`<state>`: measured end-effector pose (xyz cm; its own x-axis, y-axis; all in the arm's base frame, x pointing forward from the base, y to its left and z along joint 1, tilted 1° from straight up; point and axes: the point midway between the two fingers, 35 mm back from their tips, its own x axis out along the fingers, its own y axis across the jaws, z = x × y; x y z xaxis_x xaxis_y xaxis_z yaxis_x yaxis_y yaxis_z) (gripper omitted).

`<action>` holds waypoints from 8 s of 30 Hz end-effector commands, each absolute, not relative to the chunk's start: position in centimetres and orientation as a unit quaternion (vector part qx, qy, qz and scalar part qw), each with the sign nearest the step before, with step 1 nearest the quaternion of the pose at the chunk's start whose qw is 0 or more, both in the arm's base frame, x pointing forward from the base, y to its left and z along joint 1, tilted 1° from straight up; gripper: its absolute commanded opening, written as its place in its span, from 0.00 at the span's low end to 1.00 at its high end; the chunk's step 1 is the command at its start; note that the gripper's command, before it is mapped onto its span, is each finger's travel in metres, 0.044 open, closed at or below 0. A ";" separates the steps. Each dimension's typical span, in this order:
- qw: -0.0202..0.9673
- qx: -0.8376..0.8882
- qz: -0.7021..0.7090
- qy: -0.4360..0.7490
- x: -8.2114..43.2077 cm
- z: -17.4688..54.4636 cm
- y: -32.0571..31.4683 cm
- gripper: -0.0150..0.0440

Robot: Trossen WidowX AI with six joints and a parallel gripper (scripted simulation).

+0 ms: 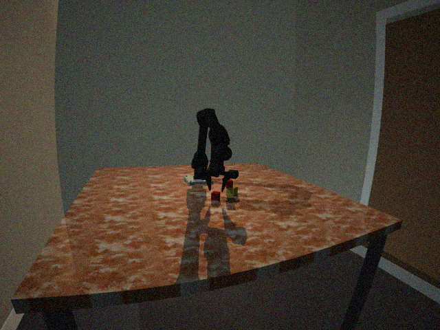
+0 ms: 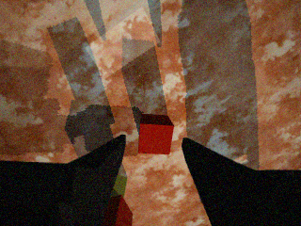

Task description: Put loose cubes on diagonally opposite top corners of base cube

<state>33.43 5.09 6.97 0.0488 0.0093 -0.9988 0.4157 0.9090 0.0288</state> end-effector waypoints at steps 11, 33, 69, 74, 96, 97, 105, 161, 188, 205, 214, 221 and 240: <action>0.702 0.158 -0.148 0.679 33.3 4.7 5.1 0.66; 0.702 0.158 -0.149 0.678 33.7 7.9 5.1 0.43; 0.715 0.075 -0.068 0.691 32.4 15.6 6.4 0.43; 0.719 -0.001 0.006 0.695 31.9 15.6 7.7 0.43; 0.642 -0.323 0.320 0.618 29.2 15.3 12.8 0.43; 0.635 -0.336 0.334 0.611 29.0 15.3 13.0 0.43; 0.569 -0.438 0.433 0.545 27.8 15.2 14.6 0.43; 0.506 -0.507 0.504 0.482 26.9 9.6 16.0 0.43; 0.503 -0.512 0.504 0.481 26.9 9.1 16.1 0.43; 0.504 -0.511 0.504 0.481 26.9 9.3 16.1 0.60; 0.505 -0.509 0.504 0.482 26.8 10.7 16.1 0.60; 0.505 -0.509 0.504 0.482 26.8 11.5 16.1 0.60; 0.505 -0.509 0.504 0.482 26.7 13.7 16.0 0.60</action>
<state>26.69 16.00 13.02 0.0228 0.0151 -0.9996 -0.9994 -0.0255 -0.0232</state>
